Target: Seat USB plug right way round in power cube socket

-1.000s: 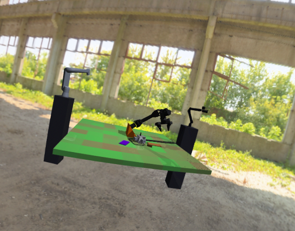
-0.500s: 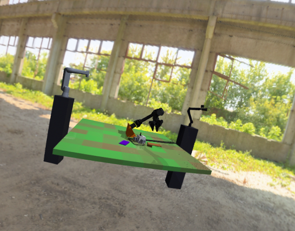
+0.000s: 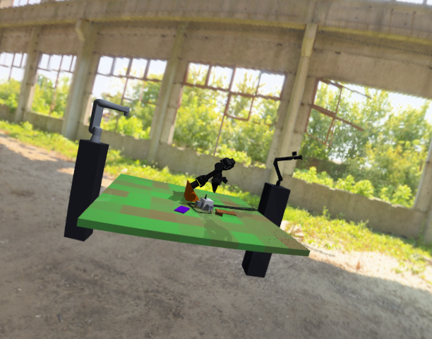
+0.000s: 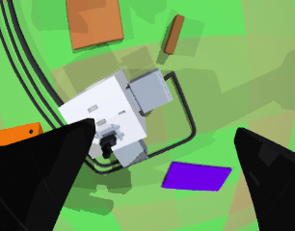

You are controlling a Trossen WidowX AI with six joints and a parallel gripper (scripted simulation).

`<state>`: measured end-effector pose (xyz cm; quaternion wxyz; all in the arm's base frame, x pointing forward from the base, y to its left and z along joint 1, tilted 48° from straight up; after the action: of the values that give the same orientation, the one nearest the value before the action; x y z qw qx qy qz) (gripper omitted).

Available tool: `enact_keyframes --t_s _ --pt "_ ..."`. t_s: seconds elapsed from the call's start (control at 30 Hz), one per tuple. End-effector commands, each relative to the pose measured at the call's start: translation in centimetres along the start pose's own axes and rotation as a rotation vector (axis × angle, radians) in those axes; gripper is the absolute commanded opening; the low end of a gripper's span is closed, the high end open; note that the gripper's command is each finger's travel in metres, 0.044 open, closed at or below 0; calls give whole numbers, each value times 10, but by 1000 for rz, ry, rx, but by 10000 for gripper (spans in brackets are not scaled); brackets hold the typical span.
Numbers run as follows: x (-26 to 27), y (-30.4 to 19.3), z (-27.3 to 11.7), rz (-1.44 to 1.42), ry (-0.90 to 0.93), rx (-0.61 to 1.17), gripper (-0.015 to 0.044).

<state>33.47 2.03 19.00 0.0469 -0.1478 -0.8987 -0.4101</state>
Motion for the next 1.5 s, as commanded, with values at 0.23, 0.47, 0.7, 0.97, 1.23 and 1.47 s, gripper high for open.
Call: enact_keyframes --t_s 0.23,0.47,0.7,0.97,1.23,1.47 --pt "23 -54 9 -411 137 45 440" --pt "22 -54 9 -411 137 45 440" --pt "23 -55 12 -411 137 45 440" --pt "24 -56 20 -411 137 45 440" --pt "25 -56 28 -411 137 44 440" --pt "25 -57 35 -411 136 44 440"
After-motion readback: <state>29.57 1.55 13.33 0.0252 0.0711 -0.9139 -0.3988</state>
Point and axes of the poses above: the point midway between the two fingers, 35 mm back from their tips, its own z axis out along the fingers, its own x axis across the jaws, y = z × x, the point moved 6 cm from there along -z, back along the fingers, and after that the axes turned 14 degrees about z, right-handed, at the moved point
